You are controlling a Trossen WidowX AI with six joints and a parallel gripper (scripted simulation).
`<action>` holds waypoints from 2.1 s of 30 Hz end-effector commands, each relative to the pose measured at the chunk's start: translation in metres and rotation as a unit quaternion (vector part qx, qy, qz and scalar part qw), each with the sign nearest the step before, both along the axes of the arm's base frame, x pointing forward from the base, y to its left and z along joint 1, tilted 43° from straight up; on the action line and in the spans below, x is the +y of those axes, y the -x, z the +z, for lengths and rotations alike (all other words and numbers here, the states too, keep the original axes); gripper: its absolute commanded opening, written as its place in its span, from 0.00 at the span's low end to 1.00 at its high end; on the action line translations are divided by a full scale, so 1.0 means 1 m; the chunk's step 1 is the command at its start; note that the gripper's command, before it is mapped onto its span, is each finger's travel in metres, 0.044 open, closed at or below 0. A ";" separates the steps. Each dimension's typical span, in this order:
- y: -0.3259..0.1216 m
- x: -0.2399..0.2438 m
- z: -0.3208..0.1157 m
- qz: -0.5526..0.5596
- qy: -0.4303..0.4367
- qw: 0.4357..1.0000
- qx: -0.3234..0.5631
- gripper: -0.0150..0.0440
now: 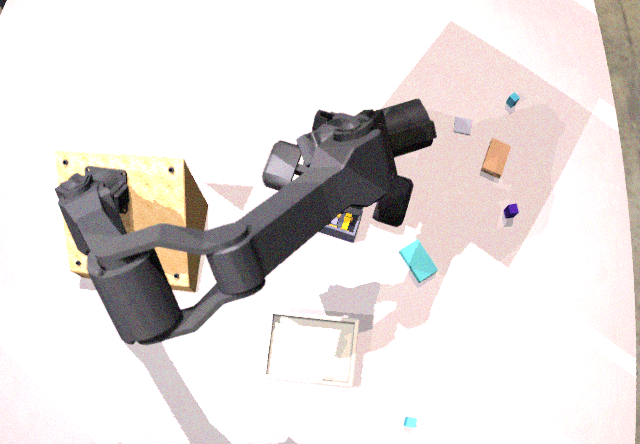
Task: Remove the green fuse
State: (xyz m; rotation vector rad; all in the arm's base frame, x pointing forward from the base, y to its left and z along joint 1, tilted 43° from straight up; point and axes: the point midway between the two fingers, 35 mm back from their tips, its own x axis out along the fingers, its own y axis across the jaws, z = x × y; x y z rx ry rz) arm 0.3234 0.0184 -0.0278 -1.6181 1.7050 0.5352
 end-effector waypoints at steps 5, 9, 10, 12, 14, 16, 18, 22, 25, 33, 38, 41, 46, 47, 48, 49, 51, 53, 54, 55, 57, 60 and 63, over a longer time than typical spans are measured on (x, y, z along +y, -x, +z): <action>-0.005 -0.010 0.016 -0.002 -0.006 1.000 -0.003 0.25; -0.009 -0.030 0.035 -0.002 -0.010 1.000 -0.003 0.25; -0.010 -0.036 0.040 -0.002 -0.011 1.000 -0.003 0.25; -0.011 -0.046 0.050 -0.002 -0.012 1.000 -0.003 0.25; -0.011 -0.057 0.060 -0.002 -0.012 1.000 -0.003 0.25; -0.010 -0.068 0.070 -0.001 -0.012 1.000 -0.003 0.25; -0.009 -0.079 0.080 -0.001 -0.012 1.000 -0.003 0.25; -0.004 -0.101 0.100 -0.001 -0.009 1.000 -0.004 0.25; 0.001 -0.117 0.114 -0.002 -0.006 1.000 -0.004 0.25; 0.015 -0.146 0.140 -0.003 0.002 1.000 -0.004 0.25; 0.014 -0.147 0.139 -0.003 0.002 1.000 -0.004 0.25; 0.014 -0.150 0.135 -0.003 0.002 1.000 -0.004 0.25; 0.013 -0.156 0.129 -0.003 0.002 1.000 -0.004 0.25; 0.013 -0.157 0.128 -0.003 0.002 1.000 -0.004 0.25; 0.013 -0.158 0.127 -0.003 0.002 1.000 -0.004 0.25; 0.013 -0.159 0.126 -0.003 0.002 1.000 -0.004 0.25; 0.013 -0.161 0.123 -0.003 0.002 1.000 -0.004 0.25; 0.013 -0.164 0.121 -0.003 0.002 1.000 -0.004 0.25; 0.013 -0.165 0.120 -0.003 0.002 1.000 -0.004 0.25; 0.013 -0.166 0.119 -0.003 0.002 1.000 -0.004 0.25; 0.013 -0.168 0.117 -0.003 0.003 1.000 -0.004 0.25; 0.013 -0.171 0.113 -0.003 0.003 1.000 -0.004 0.25; 0.013 -0.173 0.111 -0.003 0.003 1.000 -0.004 0.25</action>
